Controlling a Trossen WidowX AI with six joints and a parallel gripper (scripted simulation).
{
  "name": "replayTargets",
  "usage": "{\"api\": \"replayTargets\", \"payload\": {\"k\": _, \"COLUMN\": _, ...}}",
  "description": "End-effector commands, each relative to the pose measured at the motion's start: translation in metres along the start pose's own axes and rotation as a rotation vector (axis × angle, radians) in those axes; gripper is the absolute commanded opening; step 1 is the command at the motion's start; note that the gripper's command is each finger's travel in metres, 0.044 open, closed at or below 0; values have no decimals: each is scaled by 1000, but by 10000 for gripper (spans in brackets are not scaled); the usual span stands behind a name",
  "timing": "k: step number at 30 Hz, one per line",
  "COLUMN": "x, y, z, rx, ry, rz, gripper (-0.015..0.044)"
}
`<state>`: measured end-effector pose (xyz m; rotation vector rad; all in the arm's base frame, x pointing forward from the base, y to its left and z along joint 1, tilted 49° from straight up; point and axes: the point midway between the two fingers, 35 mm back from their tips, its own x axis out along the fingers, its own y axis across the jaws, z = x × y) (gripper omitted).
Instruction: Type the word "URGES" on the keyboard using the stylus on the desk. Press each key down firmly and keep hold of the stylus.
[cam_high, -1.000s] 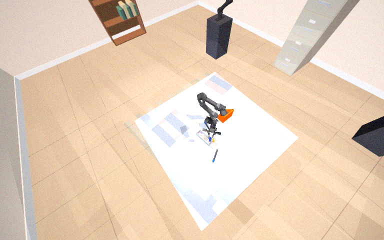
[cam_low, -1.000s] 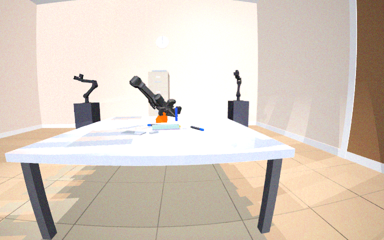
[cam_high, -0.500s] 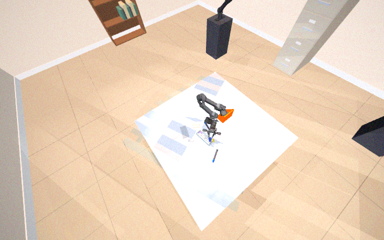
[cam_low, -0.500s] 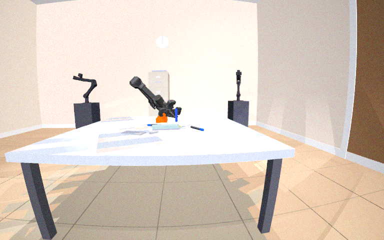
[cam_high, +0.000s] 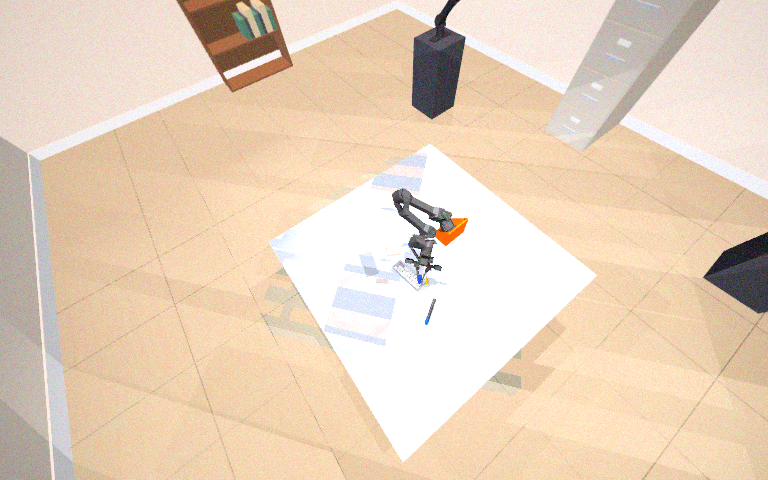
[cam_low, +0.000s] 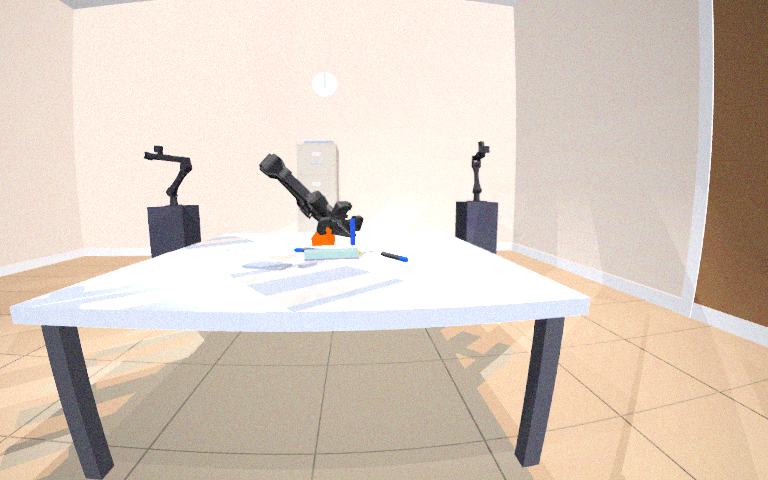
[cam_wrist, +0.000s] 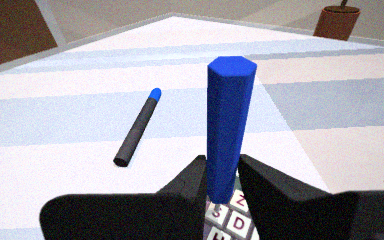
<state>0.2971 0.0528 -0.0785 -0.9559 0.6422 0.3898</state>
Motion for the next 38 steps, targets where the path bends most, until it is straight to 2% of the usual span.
{"api": "replayTargets", "payload": {"k": 1, "x": 0, "y": 1, "z": -3, "rx": -2, "ry": 1, "rz": 5, "gripper": 81}}
{"api": "replayTargets", "payload": {"k": 16, "x": 0, "y": 1, "z": -2, "rx": -2, "ry": 1, "rz": 5, "gripper": 81}}
{"api": "replayTargets", "payload": {"k": 30, "x": -14, "y": 1, "z": 29, "rx": -1, "ry": 0, "rz": 5, "gripper": 81}}
{"api": "replayTargets", "payload": {"k": 38, "x": -14, "y": 2, "z": 28, "rx": -5, "ry": -3, "rz": 10, "gripper": 81}}
